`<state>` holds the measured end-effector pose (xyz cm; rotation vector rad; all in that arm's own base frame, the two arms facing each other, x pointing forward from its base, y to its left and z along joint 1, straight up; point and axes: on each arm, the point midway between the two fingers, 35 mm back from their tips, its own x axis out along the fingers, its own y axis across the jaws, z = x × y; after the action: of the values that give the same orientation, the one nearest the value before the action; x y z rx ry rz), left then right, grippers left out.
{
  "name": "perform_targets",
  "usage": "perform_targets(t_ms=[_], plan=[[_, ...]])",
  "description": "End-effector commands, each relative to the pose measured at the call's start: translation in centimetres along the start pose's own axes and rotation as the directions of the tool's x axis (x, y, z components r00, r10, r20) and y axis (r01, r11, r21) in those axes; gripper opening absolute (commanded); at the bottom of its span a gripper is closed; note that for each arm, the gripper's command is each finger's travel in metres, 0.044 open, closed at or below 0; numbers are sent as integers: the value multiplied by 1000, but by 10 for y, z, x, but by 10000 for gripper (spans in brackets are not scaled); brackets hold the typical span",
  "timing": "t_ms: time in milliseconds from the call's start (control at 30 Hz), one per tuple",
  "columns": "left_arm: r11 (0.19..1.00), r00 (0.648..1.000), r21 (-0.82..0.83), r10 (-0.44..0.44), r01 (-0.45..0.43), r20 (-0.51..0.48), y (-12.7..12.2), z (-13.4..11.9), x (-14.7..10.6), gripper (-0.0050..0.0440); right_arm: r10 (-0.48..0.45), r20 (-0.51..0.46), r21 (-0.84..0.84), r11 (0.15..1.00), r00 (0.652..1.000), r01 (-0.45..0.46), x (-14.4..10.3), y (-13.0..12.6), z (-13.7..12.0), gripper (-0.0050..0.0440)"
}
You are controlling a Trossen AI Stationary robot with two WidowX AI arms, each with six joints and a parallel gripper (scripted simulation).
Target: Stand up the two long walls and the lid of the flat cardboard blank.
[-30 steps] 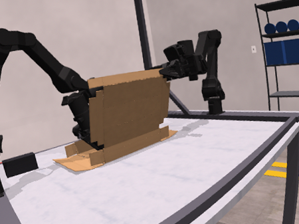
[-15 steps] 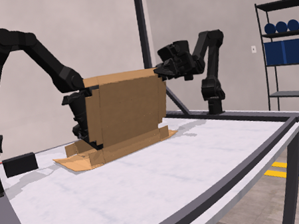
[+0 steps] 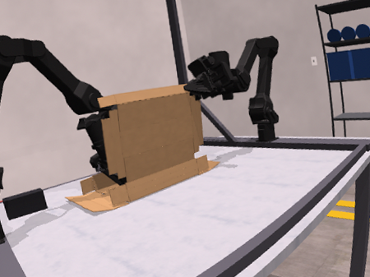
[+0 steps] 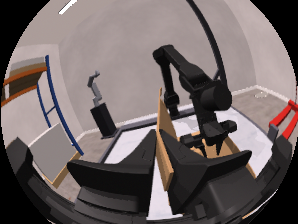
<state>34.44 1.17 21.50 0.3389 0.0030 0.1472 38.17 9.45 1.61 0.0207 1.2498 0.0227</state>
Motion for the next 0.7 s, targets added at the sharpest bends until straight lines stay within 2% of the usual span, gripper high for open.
perform_targets(t_ms=[0,133,300,500,667], plan=[[1000,1000,8,19,-19,19,1,9,2,0,-15,-78,2,1000,997,16,20,-7,-20,195],[1000,1000,25,18,-19,22,-5,11,1,0,-13,-81,0,1000,997,13,20,-7,-20,195],[988,999,148,32,-36,27,-23,11,-2,119,-8,-86,-4,1000,996,7,20,-4,-20,195],[988,999,148,32,-36,27,-23,11,-2,263,-9,-88,-4,1000,996,9,20,-1,-22,195],[988,999,148,32,-36,27,-23,11,-3,279,-9,-88,-4,1000,996,8,20,1,-22,195]])
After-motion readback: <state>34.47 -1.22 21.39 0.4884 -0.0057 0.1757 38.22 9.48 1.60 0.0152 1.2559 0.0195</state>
